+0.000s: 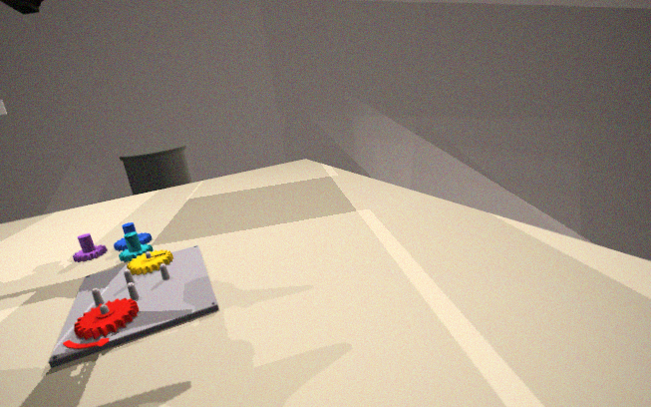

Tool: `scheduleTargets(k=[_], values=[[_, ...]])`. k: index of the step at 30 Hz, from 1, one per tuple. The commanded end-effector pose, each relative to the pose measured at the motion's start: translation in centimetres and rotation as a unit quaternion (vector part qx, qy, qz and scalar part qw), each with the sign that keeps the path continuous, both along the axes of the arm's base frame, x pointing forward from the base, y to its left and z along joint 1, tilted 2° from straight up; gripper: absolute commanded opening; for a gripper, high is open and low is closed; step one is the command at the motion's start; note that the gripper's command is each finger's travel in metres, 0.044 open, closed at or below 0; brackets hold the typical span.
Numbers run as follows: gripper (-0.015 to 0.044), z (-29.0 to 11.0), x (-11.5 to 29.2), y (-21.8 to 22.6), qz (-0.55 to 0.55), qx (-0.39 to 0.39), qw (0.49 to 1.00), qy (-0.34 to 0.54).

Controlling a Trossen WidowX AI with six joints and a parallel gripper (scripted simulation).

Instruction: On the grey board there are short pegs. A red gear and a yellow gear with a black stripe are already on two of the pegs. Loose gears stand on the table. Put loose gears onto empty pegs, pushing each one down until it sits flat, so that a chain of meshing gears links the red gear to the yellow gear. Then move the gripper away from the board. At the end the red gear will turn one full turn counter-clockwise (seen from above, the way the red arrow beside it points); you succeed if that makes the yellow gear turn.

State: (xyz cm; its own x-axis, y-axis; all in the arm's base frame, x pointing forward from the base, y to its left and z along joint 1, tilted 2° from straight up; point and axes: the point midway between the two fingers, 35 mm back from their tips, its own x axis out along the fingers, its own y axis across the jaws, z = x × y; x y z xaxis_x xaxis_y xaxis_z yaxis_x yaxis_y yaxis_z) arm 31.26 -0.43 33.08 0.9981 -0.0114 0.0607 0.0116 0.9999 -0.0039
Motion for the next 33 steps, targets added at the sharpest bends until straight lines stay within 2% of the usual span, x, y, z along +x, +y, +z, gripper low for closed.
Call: scheduleTargets(k=[1,8,13,16,21,28,30,33], values=[[0.0426,-0.2,0.1,0.1,0.002,-0.002,1.000,0.005],[0.0440,-8.7,2.8,6.2,0.104,-0.112,0.970,0.188],[0.0440,-15.2,2.0,10.8,0.181,-0.182,0.915,0.312],[0.0440,-17.7,1.1,12.4,0.219,-0.224,0.881,0.355],[0.0440,-23.4,-2.4,16.1,0.325,-0.338,0.763,0.444],[0.0440,-29.6,-10.0,19.2,0.469,-0.474,0.533,0.521],[0.0440,-30.0,-10.7,19.3,0.480,-0.484,0.509,0.525],[0.0440,-30.0,-10.8,19.4,0.480,-0.484,0.509,0.525]])
